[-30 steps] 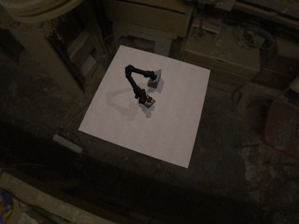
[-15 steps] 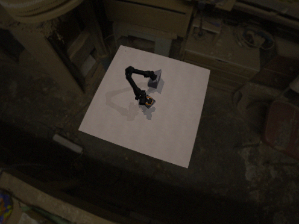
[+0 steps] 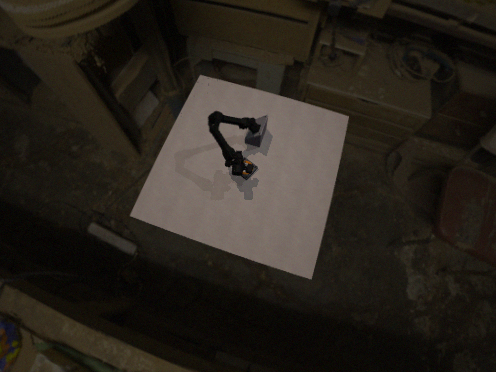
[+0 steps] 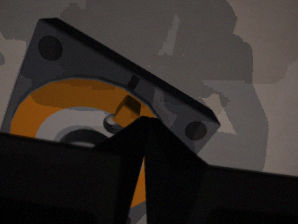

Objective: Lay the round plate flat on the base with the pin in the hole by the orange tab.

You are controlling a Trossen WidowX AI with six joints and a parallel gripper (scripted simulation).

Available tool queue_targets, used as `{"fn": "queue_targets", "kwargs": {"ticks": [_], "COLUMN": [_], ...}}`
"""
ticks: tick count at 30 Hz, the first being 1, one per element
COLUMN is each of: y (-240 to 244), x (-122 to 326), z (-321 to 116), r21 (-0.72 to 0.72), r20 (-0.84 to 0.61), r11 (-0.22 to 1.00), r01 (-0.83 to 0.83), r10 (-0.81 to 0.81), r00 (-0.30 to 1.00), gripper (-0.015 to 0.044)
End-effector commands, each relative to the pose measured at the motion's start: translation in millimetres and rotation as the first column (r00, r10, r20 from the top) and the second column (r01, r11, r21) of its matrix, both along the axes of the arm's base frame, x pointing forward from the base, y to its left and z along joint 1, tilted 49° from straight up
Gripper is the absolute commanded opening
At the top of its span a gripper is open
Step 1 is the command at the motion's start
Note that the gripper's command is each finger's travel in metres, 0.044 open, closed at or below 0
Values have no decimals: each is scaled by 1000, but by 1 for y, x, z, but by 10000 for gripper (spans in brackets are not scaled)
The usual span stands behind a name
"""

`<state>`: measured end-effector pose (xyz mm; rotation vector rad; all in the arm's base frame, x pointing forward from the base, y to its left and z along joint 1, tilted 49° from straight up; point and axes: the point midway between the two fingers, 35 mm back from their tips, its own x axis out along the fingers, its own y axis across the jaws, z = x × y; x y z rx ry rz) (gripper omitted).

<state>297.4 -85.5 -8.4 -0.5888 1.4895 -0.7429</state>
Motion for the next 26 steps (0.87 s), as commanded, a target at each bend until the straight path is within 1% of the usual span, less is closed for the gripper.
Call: {"fn": "queue_targets", "kwargs": {"ticks": [1,8,26], "y": [8,35,31], "x": [3,2,3], "z": [6,29,25], "r21": [7,7,2], "r20": [6,5,4], "r11": [1000,1000,1000], "r01": [2,2,-7], "r10": [-2,-2,7], "r00": [1000,1000,1000], "gripper": [0,0,0]}}
